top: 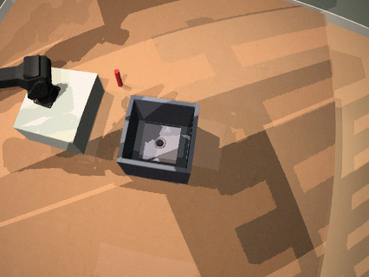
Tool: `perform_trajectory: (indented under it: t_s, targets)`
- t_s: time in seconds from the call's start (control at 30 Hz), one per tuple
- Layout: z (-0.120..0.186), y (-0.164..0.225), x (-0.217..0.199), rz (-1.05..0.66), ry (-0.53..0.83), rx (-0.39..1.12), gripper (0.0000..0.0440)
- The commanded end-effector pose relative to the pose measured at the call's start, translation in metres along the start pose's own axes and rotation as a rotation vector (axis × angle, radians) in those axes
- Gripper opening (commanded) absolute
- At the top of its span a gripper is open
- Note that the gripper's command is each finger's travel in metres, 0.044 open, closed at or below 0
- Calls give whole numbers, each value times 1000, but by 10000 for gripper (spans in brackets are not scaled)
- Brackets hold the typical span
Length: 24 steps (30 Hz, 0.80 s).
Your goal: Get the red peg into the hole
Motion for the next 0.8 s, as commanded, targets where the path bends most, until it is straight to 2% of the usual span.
perform_trajectory:
  t_s: [0.0, 0.37, 0.77]
  targets:
    - [-8, -11, -13, -82, 64, -41, 440]
    - [-29, -43, -64, -364, 286, -172, 440]
    - [-39, -66, -122, -671, 521, -329, 440]
Point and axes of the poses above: the point midway between the two fingers, 35 mm back from their tips, its own z axis back along the fingers, its own x axis across the jaws, y = z × x, the point moved 2 cm from there along z, back along the fingers, and after that the axes turned 1 degree about -z, right-handed, at the moved point
